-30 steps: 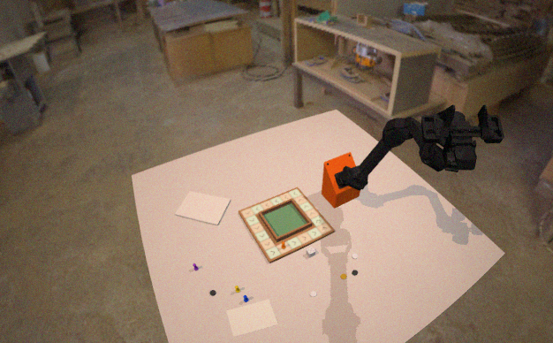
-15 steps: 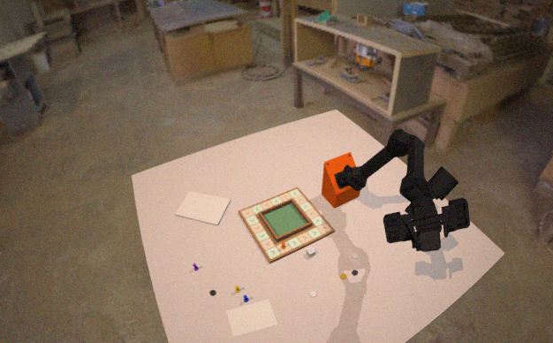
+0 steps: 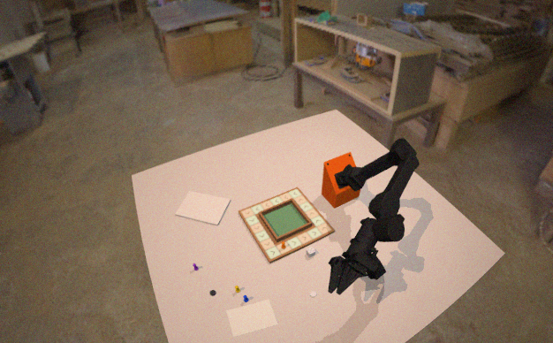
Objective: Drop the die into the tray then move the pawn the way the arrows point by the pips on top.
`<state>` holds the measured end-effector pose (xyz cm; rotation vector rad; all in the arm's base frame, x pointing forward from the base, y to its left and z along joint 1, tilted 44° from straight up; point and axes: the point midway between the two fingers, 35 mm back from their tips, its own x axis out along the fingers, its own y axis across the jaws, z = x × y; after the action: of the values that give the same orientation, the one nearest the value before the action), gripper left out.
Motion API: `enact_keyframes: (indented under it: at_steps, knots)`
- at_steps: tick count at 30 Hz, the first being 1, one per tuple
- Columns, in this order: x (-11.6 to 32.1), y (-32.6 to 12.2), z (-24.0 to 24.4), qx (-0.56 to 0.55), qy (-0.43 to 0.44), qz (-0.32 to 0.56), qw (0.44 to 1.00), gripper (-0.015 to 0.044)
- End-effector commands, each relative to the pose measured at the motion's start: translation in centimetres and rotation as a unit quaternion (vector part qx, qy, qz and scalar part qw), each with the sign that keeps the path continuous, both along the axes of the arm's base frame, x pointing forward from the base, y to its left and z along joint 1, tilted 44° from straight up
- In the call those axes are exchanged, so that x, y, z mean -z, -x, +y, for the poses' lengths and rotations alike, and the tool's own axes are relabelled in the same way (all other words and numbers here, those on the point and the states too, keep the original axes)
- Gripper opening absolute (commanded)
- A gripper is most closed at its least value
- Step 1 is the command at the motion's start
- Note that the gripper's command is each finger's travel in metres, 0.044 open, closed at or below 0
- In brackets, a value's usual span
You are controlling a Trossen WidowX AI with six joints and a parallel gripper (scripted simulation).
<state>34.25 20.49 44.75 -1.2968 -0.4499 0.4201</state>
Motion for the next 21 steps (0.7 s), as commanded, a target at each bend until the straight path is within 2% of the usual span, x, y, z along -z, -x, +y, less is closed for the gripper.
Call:
enact_keyframes:
  at_steps: [1,5,11,16,21]
  knots:
    - [7.2,-1.5,0.3,-0.026,-0.051,0.173,0.983,0.0275]
    - [13.8,-1.6,0.0,-0.024,-0.111,0.344,0.932,0.0275]
    - [22.8,0.4,-1.3,0.029,-0.215,0.584,0.782,0.0275]
    - [28.7,3.6,-2.8,0.115,-0.303,0.742,0.587,0.0275]
    - [33.0,8.0,-4.3,0.229,-0.381,0.835,0.324,0.0275]
